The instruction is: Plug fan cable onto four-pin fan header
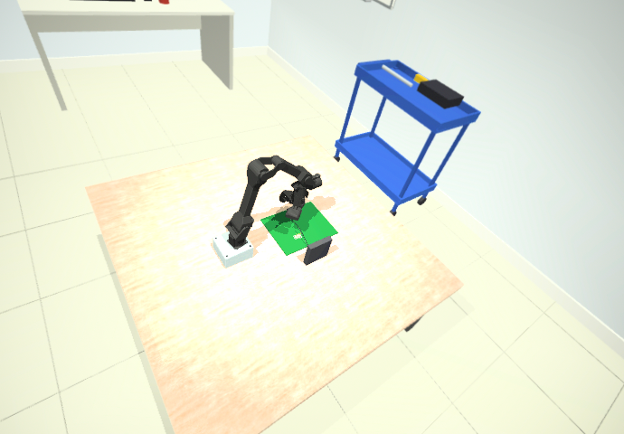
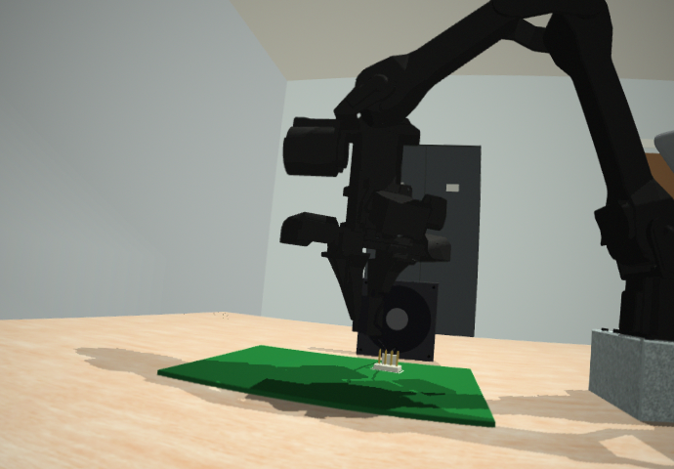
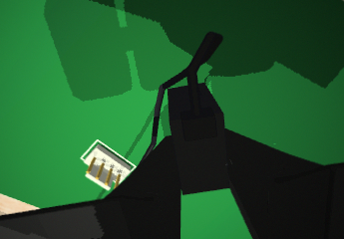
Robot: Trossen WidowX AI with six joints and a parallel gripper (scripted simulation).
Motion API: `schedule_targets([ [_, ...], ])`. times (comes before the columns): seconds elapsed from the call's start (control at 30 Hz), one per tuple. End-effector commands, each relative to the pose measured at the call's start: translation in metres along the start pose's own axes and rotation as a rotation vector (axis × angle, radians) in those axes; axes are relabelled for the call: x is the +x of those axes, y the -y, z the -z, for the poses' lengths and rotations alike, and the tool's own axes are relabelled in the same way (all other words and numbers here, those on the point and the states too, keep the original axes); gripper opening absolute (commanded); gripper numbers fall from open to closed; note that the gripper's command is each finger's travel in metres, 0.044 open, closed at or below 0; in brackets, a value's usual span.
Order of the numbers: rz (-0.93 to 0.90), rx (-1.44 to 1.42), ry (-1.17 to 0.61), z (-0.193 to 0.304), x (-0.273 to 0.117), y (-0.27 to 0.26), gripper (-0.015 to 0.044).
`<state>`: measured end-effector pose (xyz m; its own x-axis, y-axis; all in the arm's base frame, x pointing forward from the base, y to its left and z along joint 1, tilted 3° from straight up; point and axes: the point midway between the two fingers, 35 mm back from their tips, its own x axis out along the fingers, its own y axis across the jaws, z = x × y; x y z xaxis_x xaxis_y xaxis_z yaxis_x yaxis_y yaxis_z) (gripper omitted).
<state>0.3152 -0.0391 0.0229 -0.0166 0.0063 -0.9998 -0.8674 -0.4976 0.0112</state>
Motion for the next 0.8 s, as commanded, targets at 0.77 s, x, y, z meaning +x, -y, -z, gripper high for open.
schedule_targets([
  [0.77,-0.009,0.89,0.002,0.017,0.001,-0.023,0.0],
])
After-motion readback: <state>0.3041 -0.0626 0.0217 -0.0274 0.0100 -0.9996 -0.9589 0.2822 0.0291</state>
